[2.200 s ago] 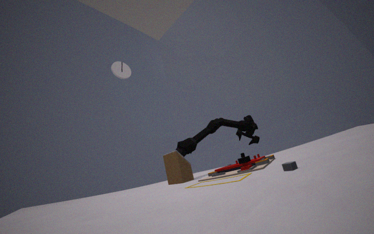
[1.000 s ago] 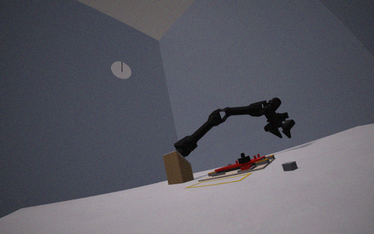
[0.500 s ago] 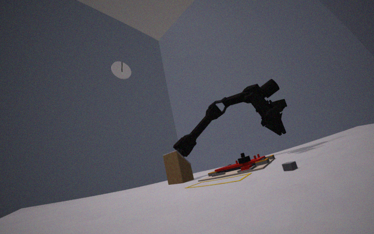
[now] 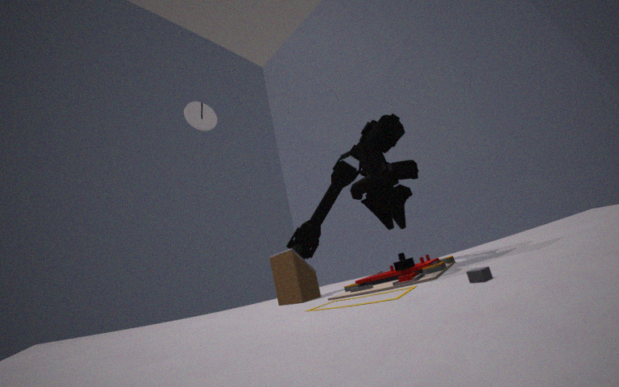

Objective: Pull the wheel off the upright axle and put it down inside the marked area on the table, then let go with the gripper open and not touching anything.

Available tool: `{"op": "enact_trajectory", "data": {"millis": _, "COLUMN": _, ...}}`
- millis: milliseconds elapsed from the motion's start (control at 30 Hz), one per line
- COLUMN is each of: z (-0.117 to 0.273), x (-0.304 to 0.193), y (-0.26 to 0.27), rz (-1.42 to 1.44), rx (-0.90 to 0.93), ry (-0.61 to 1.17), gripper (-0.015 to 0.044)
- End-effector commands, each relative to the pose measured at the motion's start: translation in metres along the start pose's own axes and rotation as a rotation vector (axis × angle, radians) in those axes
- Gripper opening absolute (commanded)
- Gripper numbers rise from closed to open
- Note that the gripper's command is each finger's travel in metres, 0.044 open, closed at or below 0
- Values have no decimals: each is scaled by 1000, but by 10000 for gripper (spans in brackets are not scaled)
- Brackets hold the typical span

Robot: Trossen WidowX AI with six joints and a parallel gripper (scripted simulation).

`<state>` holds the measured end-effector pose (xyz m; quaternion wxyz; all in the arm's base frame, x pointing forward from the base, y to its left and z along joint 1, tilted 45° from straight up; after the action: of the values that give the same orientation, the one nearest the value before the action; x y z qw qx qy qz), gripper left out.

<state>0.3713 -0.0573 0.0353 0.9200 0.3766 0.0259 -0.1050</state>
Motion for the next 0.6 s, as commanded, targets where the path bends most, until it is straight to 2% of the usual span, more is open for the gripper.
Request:
{"op": "enact_trajectory", "data": {"millis": 0, "z": -2, "x": -5, "y": -5, "rz": 0, "rx": -4, "ry": 24, "gripper": 300}}
{"op": "enact_trajectory", "data": {"millis": 300, "z": -6, "x": -4, "y": -8, "rz": 0, "rx": -4, "ry": 24, "gripper": 300}}
{"op": "enact_trajectory", "data": {"millis": 567, "z": -65, "x": -7, "y": -8, "rz": 0, "rx": -2, "ry": 24, "gripper": 300}}
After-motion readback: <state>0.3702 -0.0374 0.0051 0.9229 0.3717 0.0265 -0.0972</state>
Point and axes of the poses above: the point midway between the two fingers, 35 mm back from their tips, its own z axis back along the fingers, its own y axis across the jaws, x = y × z, the point moved 3 cm from there along z, back along the fingers, and after that the axes turned 14 degrees about -z, right-handed, at the moved point
